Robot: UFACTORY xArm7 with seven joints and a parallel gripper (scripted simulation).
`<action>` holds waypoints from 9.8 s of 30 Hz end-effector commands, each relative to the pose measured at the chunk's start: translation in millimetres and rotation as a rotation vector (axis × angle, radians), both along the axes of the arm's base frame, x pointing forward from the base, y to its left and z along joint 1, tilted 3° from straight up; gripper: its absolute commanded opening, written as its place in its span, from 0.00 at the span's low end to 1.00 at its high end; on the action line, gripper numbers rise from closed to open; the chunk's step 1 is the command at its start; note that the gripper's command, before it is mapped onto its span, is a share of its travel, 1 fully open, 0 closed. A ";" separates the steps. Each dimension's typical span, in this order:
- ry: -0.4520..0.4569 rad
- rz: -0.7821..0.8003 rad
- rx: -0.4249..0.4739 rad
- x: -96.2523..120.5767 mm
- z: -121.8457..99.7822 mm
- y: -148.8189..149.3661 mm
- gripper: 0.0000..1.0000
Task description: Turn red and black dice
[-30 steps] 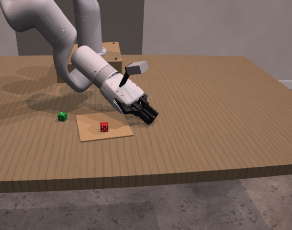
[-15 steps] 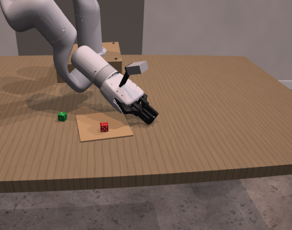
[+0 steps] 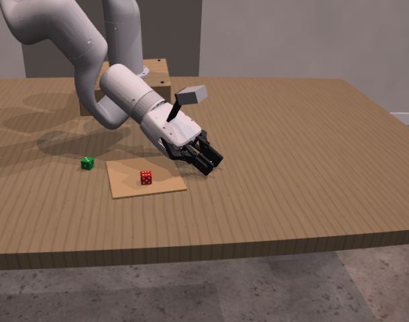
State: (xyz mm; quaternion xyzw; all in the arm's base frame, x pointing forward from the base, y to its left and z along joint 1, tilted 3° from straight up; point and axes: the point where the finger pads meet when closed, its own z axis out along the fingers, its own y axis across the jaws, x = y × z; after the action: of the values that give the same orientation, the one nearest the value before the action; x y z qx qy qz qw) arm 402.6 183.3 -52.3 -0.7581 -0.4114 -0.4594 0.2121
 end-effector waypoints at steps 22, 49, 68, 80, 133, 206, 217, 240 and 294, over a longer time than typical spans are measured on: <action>-0.002 0.001 0.001 0.4 1.0 0.4 0.36; -0.002 0.001 0.001 -6.6 7.5 -9.0 0.36; -0.002 0.000 0.001 -25.7 25.6 -34.6 0.36; -0.002 0.000 0.001 -26.8 56.1 -33.1 0.36; 0.447 -0.046 -0.645 -3.4 107.8 5.2 0.36; 0.121 0.957 -1.171 -2.0 83.6 5.6 1.00; -0.055 1.240 -1.209 -2.5 76.3 4.2 1.00; -0.126 1.345 -1.219 -2.5 73.8 3.9 0.36; -0.126 1.346 -1.218 -1.4 47.6 2.4 0.36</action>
State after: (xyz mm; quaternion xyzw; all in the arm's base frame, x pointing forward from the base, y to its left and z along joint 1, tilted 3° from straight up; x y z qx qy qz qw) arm 399.6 185.0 0.0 -0.3124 -0.9495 0.0189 -0.0232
